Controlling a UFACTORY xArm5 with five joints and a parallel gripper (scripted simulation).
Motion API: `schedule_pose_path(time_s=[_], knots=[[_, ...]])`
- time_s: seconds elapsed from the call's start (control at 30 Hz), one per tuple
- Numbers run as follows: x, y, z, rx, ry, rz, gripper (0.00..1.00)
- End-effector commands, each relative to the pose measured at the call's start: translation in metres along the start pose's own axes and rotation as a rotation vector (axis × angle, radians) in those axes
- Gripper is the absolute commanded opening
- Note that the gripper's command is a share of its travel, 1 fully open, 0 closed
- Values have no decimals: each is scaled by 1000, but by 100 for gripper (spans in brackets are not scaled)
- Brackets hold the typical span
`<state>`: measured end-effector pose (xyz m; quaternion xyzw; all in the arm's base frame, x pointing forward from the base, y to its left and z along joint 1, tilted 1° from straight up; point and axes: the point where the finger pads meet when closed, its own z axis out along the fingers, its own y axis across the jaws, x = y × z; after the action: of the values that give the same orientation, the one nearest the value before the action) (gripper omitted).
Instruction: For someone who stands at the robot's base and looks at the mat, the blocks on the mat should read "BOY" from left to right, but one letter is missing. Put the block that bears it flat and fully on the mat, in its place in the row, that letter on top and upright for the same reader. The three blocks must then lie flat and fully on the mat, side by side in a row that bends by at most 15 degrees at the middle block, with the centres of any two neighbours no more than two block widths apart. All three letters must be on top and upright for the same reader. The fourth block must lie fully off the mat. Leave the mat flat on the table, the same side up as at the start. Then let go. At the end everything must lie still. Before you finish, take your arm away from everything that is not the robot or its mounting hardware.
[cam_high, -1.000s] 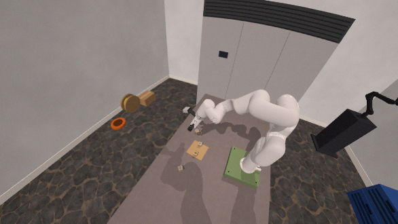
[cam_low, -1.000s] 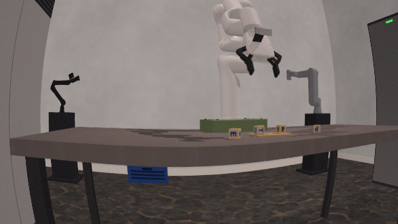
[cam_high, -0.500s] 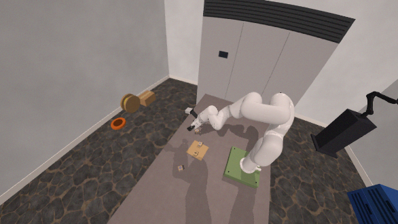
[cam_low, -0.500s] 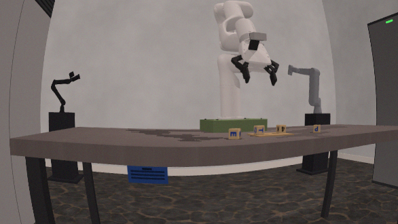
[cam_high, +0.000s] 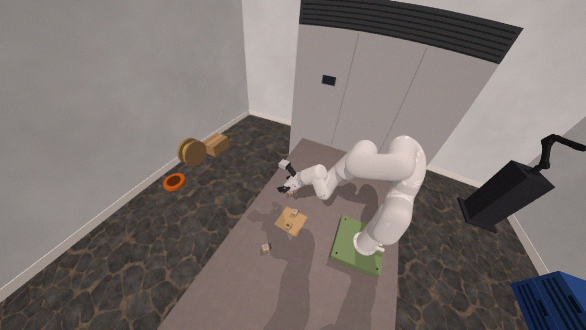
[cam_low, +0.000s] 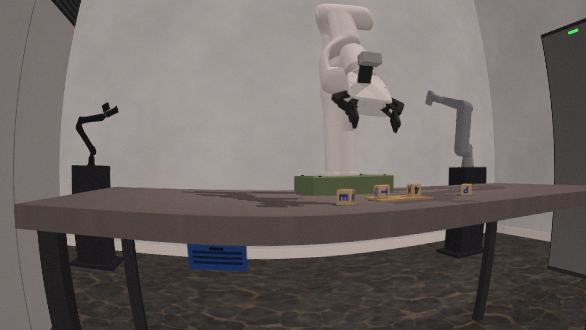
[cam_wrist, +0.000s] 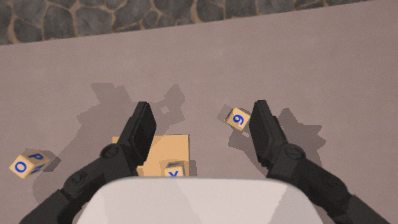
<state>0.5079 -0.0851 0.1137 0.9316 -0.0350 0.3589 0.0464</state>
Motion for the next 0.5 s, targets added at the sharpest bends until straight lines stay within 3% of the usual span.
schedule_pose_path(time_s=[0.0, 0.47], knots=[[-3, 8, 0, -19, 84, 3, 100], [-16, 23, -14, -61, 230, 6, 100]])
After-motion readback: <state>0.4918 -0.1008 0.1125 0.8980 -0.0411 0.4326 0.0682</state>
